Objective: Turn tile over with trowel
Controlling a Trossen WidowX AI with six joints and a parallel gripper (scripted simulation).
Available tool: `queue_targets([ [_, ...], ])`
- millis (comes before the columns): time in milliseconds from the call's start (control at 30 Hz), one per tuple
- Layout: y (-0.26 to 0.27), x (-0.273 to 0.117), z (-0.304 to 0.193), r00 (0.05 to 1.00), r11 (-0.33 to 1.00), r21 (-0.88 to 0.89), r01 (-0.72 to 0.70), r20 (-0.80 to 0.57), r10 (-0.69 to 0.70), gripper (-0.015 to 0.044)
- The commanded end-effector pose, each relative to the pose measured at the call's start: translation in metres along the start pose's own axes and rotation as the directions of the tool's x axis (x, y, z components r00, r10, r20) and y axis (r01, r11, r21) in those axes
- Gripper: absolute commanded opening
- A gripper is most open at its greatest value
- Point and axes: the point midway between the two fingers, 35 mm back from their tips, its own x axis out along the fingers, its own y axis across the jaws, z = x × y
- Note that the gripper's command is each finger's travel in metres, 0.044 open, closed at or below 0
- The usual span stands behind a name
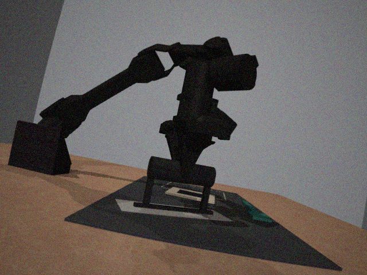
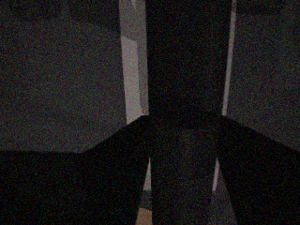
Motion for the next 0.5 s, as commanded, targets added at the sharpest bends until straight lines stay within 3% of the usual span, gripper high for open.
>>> queue_targets([
  [0, -0.0001, 0.0000, 0.0008, 1.000, 1.000, 0.001, 0.001, 0.004, -0.001, 0.0130],
  [467, -0.0001, 0.0000, 0.0008, 1.000, 0.943, -0.332, 0.002, 0.004, -0.001, 0.0130],
])
